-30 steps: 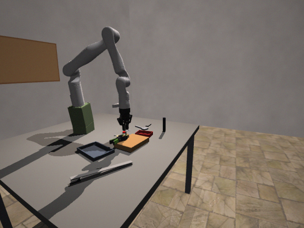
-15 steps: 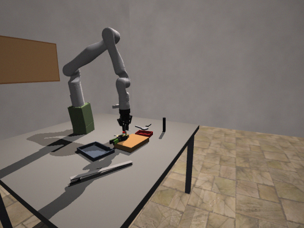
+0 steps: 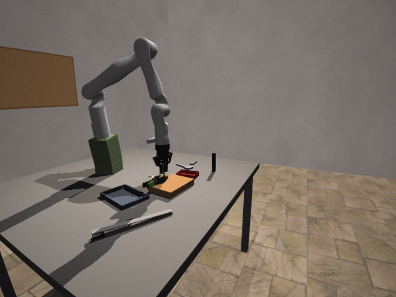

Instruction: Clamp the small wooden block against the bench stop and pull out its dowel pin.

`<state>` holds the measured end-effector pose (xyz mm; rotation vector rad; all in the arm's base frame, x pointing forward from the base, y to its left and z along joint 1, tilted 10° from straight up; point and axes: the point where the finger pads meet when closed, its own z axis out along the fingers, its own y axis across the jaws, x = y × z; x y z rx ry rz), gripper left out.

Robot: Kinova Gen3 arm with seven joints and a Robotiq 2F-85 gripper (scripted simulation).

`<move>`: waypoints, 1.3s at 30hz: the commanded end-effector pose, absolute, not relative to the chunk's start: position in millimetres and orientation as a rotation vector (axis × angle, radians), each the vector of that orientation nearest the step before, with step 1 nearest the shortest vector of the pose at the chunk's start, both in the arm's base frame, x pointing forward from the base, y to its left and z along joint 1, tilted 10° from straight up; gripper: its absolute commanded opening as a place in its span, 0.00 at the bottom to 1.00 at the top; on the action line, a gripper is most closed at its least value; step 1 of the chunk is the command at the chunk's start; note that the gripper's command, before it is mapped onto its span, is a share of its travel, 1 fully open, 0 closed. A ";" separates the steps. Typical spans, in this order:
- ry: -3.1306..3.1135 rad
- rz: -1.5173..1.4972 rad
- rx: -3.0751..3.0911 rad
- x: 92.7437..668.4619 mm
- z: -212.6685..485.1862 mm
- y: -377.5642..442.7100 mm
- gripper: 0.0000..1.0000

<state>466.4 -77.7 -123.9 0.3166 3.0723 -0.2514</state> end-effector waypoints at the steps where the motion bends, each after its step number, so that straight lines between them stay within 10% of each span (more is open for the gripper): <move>1: 3.071 -0.251 0.316 467.3 -126.5 -78.0 0.34; 39: 3.071 -0.251 0.316 467.6 -137.2 -79.8 0.34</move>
